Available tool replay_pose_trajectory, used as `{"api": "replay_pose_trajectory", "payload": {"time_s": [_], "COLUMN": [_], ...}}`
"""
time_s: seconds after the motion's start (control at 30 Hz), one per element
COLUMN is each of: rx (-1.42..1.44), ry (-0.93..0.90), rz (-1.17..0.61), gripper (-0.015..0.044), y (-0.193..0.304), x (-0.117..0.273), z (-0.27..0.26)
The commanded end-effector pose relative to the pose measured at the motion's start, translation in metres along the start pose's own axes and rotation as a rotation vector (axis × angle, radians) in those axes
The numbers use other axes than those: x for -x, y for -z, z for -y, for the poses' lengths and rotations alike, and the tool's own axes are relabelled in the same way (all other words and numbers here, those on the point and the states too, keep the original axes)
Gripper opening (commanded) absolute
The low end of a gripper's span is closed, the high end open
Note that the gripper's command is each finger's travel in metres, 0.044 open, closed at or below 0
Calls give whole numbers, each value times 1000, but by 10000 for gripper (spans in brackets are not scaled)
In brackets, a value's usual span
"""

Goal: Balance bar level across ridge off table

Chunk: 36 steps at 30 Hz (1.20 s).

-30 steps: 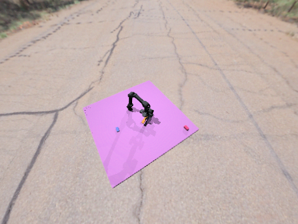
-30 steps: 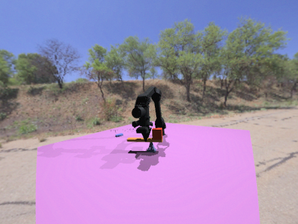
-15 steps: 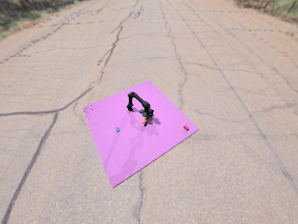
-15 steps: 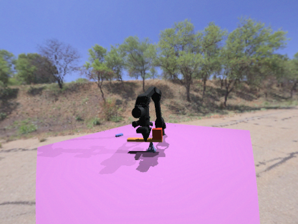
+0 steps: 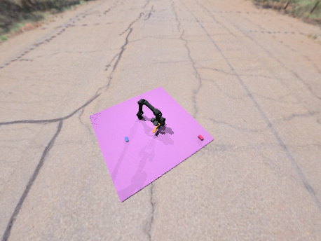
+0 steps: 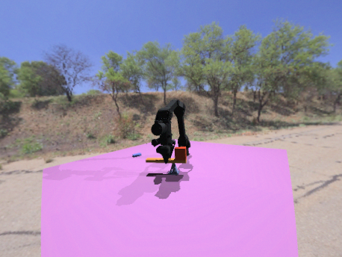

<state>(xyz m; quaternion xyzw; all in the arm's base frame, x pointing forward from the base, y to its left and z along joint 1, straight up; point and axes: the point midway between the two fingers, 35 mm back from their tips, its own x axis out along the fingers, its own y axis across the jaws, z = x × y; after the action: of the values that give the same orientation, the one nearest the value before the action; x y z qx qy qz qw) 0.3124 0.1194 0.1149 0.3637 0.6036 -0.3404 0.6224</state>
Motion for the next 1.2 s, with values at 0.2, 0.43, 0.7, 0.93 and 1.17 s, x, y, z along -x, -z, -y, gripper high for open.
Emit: {"api": "replay_pose_trajectory", "payload": {"time_s": [0.2, 0.43, 0.7, 0.93, 1.17], "rx": [0, 0, 0, 0, 0], "ry": [-2, -5, -5, -5, -5], "rz": [0, 1, 1, 1, 1], "gripper": [440, 440, 440, 440, 440], "y": [-1, 0, 0, 0, 0], "x": [39, 100, 100, 100, 100], "z": [-5, 0, 0, 0, 0]}}
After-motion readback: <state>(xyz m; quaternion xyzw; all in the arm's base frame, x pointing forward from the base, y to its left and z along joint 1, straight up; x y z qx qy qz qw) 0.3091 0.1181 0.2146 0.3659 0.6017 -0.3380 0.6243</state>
